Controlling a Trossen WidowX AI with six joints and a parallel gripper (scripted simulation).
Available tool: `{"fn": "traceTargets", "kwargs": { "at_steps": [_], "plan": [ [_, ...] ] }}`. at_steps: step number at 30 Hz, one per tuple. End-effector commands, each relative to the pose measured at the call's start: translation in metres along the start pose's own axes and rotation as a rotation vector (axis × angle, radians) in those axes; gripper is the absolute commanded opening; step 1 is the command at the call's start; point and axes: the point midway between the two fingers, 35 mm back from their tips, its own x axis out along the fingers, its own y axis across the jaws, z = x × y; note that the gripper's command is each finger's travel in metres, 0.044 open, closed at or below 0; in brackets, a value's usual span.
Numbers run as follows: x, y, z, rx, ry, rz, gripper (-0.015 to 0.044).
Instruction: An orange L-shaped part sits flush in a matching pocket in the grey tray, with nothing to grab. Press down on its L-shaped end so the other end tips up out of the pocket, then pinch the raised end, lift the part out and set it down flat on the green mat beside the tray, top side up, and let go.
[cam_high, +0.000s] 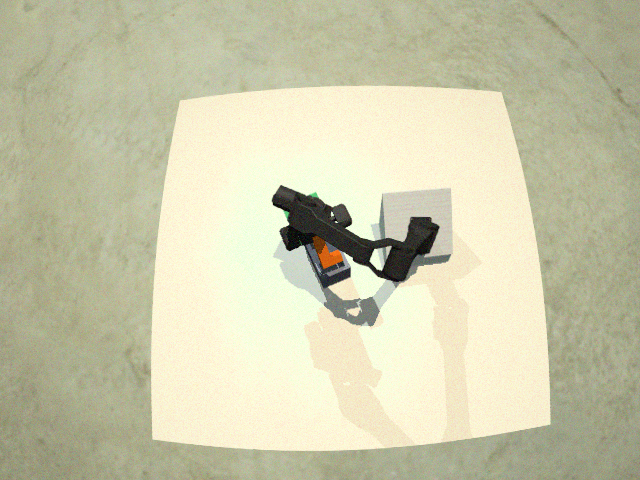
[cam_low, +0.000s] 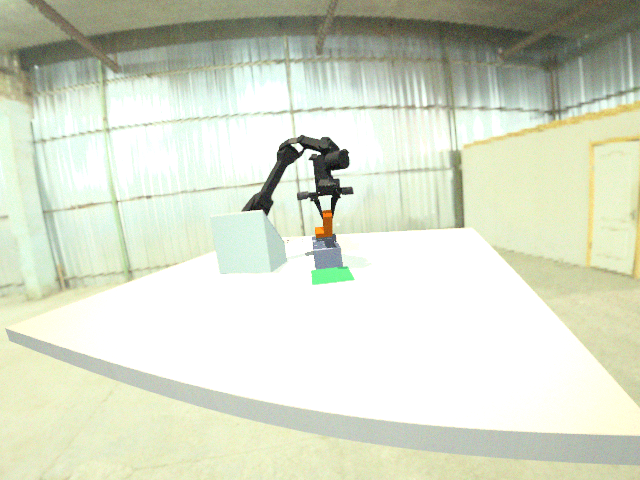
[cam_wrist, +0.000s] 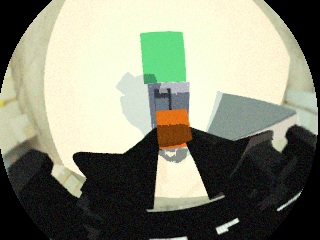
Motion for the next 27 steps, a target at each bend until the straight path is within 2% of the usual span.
{"fn": "traceTargets", "kwargs": {
  "at_steps": [1,27],
  "plan": [
    [0.000,-0.001,0.014,-0.001,-0.005,-0.001,0.0000],
    [-0.001,-0.012,0.136,-0.004,-0.013,-0.001,0.0000]
  ]
}}
